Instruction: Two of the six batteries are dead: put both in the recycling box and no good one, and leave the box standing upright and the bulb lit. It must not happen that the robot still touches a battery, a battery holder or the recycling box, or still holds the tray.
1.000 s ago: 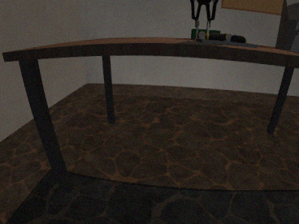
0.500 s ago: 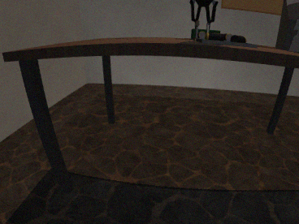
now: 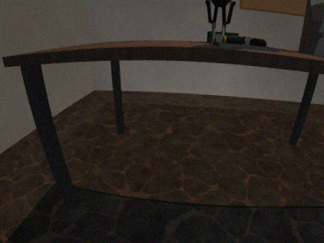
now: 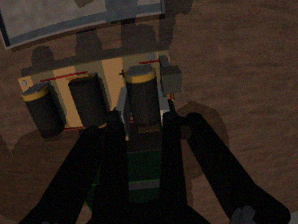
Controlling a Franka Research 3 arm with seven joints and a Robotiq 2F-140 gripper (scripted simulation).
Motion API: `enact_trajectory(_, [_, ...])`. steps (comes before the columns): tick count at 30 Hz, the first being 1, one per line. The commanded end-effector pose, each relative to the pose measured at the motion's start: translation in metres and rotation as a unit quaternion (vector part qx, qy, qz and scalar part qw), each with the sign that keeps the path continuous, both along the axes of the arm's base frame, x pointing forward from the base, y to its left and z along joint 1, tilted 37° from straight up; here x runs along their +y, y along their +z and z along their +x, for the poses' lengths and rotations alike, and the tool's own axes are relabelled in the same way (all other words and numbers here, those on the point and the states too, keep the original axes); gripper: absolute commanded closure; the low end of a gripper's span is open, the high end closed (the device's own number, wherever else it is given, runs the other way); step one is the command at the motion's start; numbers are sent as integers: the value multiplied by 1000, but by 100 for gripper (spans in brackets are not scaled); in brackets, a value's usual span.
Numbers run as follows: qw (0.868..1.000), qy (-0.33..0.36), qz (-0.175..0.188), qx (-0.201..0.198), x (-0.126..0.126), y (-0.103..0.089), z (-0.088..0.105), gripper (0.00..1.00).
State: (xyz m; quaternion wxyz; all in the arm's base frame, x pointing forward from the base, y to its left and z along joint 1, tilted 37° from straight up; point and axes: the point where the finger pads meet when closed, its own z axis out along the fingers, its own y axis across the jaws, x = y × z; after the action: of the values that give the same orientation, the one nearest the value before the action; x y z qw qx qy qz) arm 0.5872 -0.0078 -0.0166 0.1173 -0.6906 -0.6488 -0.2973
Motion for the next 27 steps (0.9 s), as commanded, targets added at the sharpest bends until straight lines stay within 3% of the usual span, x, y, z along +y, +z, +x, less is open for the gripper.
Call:
enact_trajectory(1, [1000,2,-1,-1,2,-1,1,84])
enact_trajectory(22, [1000,2,-1,-1,1,0,0,84])
enact_trajectory(27, [1000,2,-1,-1,-6,11,-3,84])
